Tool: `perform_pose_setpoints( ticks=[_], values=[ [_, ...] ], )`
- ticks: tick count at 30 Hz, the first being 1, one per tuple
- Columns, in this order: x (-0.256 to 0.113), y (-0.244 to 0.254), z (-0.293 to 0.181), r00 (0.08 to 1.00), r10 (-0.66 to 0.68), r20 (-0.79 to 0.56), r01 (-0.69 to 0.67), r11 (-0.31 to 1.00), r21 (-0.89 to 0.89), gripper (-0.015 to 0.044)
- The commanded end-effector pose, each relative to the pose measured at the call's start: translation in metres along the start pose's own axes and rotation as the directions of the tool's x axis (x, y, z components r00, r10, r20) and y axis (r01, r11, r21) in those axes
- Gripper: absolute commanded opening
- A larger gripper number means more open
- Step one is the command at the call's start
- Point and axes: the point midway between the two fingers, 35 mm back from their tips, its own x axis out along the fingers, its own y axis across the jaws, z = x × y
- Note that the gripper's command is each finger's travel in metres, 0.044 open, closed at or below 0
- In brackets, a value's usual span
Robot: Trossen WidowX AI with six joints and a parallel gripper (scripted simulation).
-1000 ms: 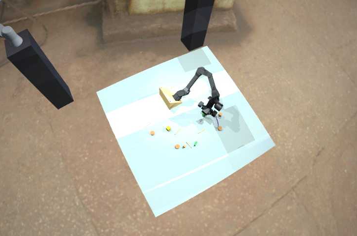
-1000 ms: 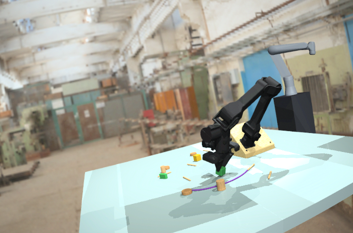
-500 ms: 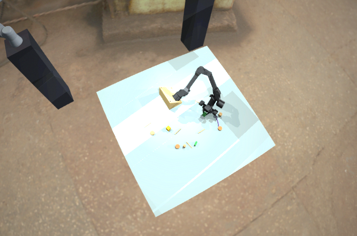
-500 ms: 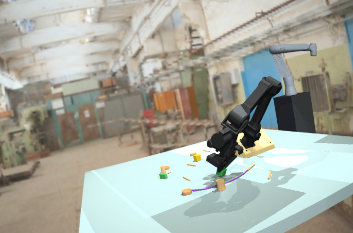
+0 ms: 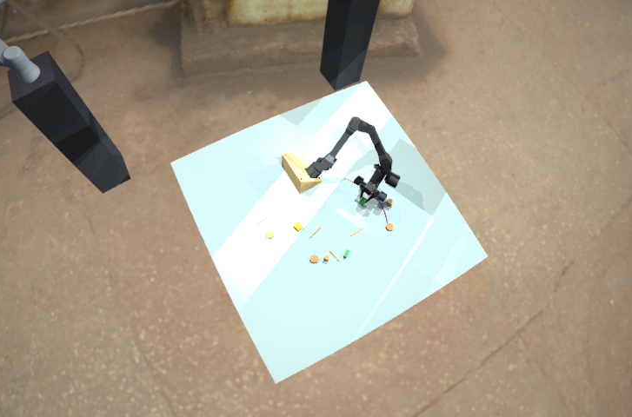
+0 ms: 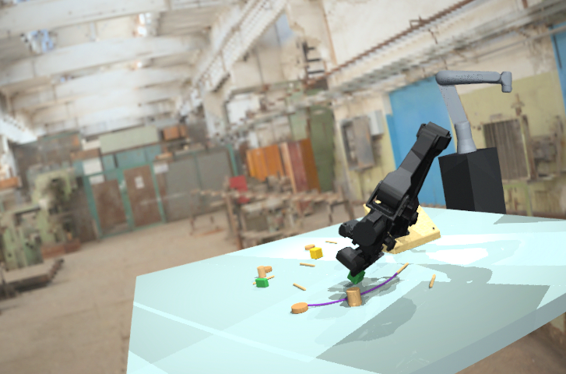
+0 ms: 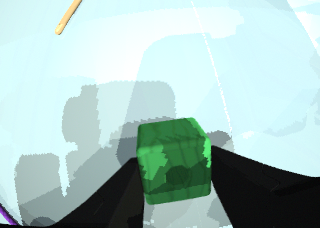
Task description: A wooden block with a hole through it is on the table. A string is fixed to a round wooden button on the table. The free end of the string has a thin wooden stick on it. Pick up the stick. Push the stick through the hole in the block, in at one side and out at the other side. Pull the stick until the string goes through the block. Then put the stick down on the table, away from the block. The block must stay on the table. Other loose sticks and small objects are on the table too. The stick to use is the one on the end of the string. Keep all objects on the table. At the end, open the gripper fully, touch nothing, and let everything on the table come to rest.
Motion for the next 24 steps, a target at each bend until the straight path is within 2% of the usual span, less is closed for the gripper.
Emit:
perform_pose_setpoints(
  ticks=[1, 21, 22, 24],
  values=[
    [0.001, 0.0, -0.002, 0.999, -0.009, 0.052, 0.009, 1.0, 0.008, 0.0],
    [-0.001, 0.0, -0.015, 0.96, -0.015, 0.279, 0.012, 1.0, 0.012, 0.0],
    [-0.002, -0.001, -0.012, 0.973, -0.014, 0.232, 0.011, 1.0, 0.011, 0.0026],
    [-0.002, -0.001, -0.012, 0.973, -0.014, 0.232, 0.011, 1.0, 0.011, 0.0079]
  ],
)
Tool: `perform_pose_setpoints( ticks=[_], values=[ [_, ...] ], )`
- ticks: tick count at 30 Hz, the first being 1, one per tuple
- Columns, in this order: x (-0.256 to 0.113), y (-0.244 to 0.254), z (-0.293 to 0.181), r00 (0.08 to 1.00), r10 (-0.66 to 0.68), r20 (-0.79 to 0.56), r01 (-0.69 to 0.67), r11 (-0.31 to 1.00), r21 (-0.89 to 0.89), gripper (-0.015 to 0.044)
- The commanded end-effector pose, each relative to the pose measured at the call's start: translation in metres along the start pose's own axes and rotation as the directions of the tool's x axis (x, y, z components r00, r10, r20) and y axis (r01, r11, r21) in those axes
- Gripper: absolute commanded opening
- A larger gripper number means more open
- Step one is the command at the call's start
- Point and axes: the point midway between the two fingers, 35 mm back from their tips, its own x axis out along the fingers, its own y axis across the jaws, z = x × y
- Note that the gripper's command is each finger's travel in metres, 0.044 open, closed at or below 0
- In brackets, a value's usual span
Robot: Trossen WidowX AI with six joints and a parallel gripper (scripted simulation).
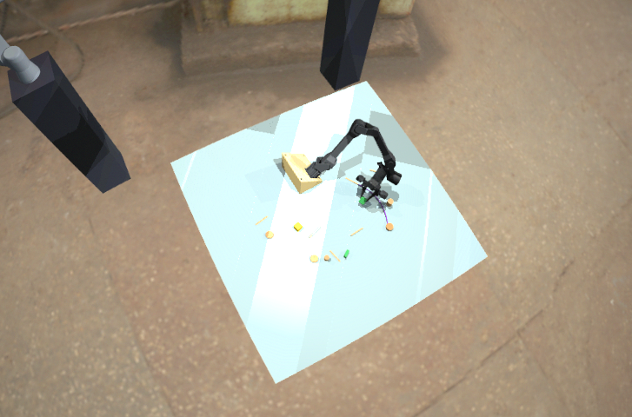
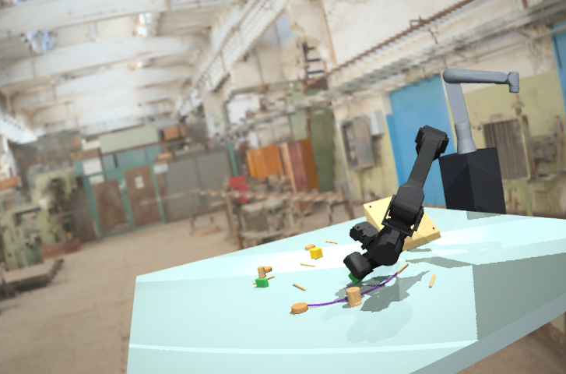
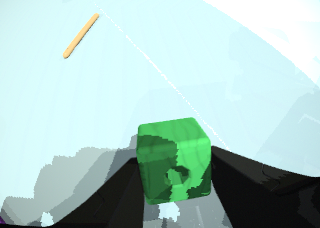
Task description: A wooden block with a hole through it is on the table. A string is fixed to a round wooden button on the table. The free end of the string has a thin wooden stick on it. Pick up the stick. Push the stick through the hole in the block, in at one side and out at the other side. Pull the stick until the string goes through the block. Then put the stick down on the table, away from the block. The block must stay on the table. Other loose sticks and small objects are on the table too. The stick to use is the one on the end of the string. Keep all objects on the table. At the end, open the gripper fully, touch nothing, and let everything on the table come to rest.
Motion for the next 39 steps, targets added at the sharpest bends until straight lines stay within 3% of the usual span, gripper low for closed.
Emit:
perform_pose_setpoints(
  ticks=[1, 7, 12, 29, 31, 36, 39],
  values=[
    [0.0, 0.0, 0.0, 1.0, 0.0, -0.007, 0.0, 1.0, -0.002, 0.0105],
    [-0.01, 0.001, 0.002, 1.0, 0.0, -0.007, 0.0, 1.0, -0.001, 0.0244],
    [-0.063, 0.0, 0.016, 1.0, -0.001, -0.002, 0.001, 1.0, 0.003, 0.0244],
    [-0.063, 0.0, 0.016, 1.0, -0.001, -0.002, 0.001, 1.0, 0.003, 0.0244],
    [-0.06, 0.0, 0.016, 1.0, -0.012, -0.014, 0.011, 0.998, -0.057, 0.0296],
    [-0.048, -0.004, 0.018, 0.992, -0.075, -0.099, 0.023, 0.895, -0.445, 0.0427],
    [-0.042, -0.006, 0.019, 0.982, -0.107, -0.156, -0.021, 0.76, -0.649, 0.044]
  ],
)
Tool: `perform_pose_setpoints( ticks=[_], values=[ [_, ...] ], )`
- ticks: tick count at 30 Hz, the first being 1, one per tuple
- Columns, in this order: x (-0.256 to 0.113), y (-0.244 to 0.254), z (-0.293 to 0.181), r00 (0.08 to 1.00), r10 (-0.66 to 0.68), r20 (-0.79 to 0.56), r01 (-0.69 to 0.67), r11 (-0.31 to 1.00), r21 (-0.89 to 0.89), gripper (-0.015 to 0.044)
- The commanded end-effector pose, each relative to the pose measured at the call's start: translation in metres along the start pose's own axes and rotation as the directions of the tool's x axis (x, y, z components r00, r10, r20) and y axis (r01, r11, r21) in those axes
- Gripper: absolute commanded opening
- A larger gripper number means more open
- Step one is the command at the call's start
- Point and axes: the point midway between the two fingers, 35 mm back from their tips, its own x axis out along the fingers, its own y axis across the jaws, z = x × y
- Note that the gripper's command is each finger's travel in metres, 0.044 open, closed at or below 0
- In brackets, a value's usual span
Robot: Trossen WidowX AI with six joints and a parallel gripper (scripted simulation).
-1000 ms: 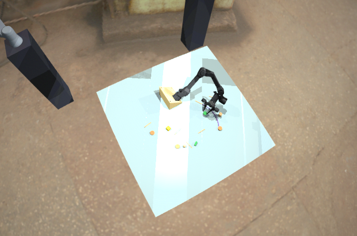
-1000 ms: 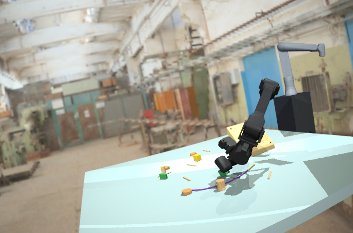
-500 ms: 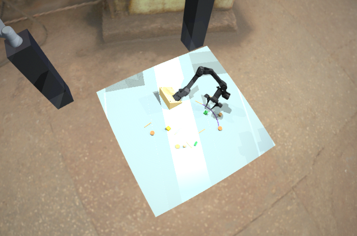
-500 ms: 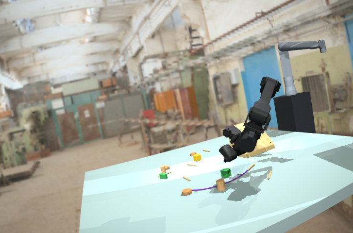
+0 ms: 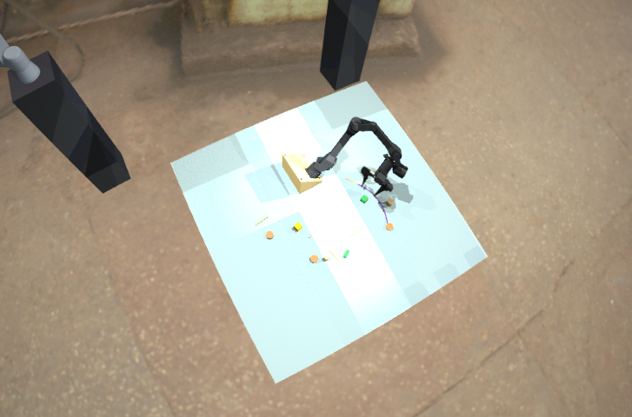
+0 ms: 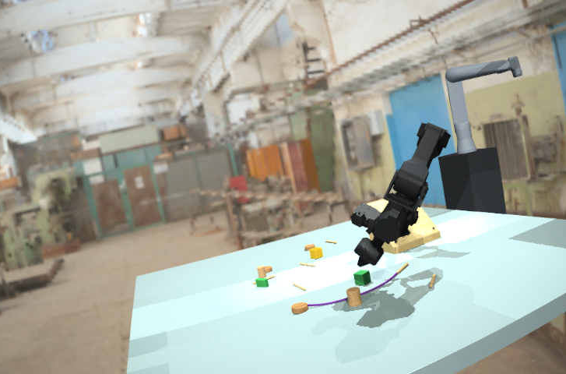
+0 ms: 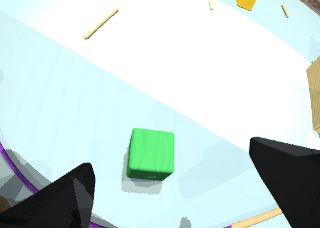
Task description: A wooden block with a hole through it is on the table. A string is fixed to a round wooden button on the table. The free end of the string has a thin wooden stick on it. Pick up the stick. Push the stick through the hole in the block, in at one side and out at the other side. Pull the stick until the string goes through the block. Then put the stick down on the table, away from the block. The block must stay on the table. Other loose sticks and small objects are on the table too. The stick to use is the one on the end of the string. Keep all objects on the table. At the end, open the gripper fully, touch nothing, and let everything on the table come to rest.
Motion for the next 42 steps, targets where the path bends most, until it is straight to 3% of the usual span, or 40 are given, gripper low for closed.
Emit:
perform_pose_setpoints(
  ticks=[1, 6, 18, 31, 42],
  values=[
    [0.015, -0.005, 0.001, 0.991, -0.037, -0.13, -0.029, 0.882, -0.471, 0.044],
    [0.024, -0.008, 0.002, 0.971, -0.042, -0.237, -0.16, 0.622, -0.766, 0.044],
    [0.032, -0.009, 0.006, 0.926, -0.018, -0.377, -0.365, 0.21, -0.907, 0.044],
    [0.037, -0.01, 0.011, 0.862, 0.04, -0.505, -0.474, -0.288, -0.832, 0.044],
    [0.038, -0.009, 0.016, 0.803, 0.106, -0.587, -0.38, -0.668, -0.64, 0.044]
  ],
)
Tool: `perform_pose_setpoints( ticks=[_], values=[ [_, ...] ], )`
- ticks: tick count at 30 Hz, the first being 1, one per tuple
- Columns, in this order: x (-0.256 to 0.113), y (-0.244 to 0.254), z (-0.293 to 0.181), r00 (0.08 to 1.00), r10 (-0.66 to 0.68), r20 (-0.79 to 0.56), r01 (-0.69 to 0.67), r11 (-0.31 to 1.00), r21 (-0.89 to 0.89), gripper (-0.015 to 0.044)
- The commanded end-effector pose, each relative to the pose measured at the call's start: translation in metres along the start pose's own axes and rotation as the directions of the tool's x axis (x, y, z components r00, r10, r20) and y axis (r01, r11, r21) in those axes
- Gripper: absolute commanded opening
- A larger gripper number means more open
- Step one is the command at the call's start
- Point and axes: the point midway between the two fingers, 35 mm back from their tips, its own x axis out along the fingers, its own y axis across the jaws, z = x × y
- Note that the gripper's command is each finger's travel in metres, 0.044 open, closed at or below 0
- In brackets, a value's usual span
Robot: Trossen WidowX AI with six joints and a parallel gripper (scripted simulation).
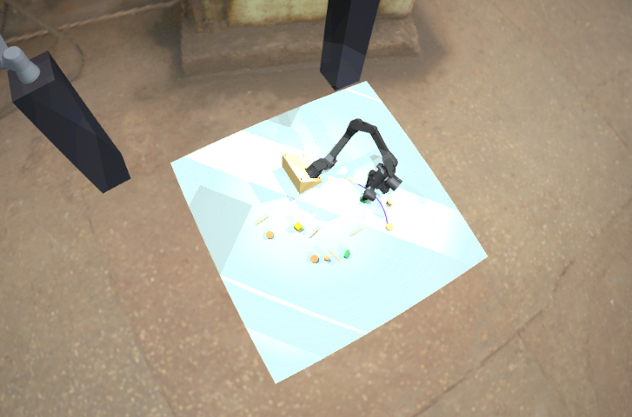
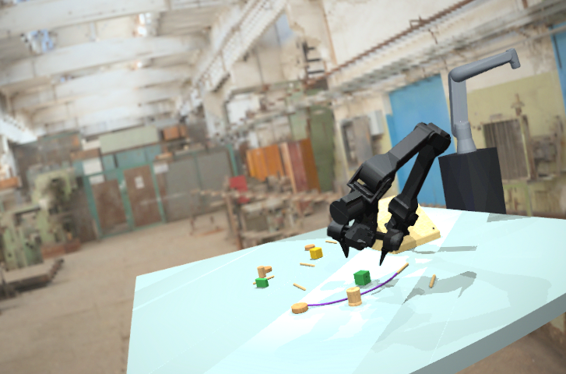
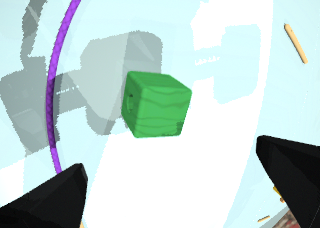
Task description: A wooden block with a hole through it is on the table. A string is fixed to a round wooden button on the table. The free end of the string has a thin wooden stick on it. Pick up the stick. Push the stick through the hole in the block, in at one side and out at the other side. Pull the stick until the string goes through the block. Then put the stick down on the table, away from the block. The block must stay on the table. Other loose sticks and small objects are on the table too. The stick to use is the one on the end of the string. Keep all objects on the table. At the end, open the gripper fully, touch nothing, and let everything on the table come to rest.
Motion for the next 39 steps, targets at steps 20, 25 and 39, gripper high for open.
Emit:
perform_pose_setpoints(
  ticks=[20, 25, 39],
  values=[
    [0.002, -0.019, 0.0, 0.925, 0.302, 0.232, 0.2, 0.133, -0.971, 0.044],
    [0.002, -0.02, 0.0, 0.923, 0.305, 0.236, 0.22, 0.087, -0.972, 0.044],
    [0.002, -0.02, 0.0, 0.923, 0.305, 0.236, 0.22, 0.087, -0.972, 0.044]
  ],
)
